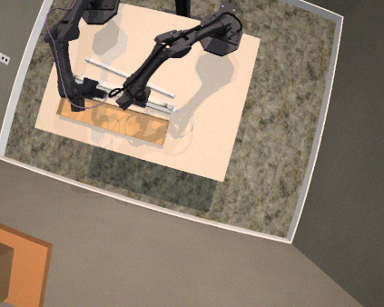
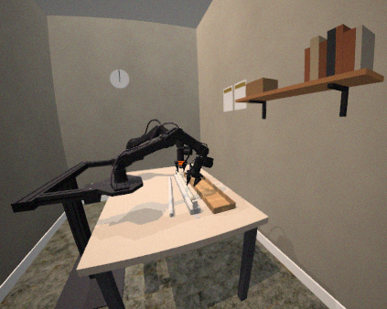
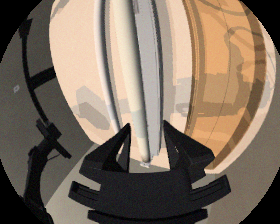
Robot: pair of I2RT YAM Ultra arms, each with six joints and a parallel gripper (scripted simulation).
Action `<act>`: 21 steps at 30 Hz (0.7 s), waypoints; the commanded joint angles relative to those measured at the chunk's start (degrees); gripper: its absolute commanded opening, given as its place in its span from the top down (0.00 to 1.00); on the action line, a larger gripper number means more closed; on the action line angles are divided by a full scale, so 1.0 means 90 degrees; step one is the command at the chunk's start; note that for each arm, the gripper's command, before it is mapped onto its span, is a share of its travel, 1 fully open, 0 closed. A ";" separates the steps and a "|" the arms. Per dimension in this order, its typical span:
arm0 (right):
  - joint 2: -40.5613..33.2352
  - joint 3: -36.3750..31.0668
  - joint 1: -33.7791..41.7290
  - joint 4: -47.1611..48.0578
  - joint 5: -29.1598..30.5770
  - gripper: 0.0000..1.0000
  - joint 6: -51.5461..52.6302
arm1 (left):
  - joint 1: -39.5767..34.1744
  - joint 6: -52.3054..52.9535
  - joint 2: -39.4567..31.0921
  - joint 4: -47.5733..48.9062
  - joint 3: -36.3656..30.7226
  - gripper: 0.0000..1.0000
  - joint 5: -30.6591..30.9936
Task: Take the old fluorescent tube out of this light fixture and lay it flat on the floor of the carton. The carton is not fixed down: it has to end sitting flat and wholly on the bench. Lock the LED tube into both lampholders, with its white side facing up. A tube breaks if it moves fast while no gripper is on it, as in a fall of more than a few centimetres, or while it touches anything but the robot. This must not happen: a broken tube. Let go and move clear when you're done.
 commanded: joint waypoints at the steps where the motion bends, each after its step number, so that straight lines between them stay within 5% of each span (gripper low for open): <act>1: -0.0037 0.0420 -0.0098 -0.0610 -0.0085 0.51 -0.0091 | -0.0057 -0.0043 -0.0271 -0.0410 0.0188 0.51 -0.0001; 21: -0.0325 0.0172 0.0110 -0.0158 0.0093 0.51 -0.0052 | -0.0154 -0.0061 -0.0379 -0.0019 -0.0147 0.51 -0.0164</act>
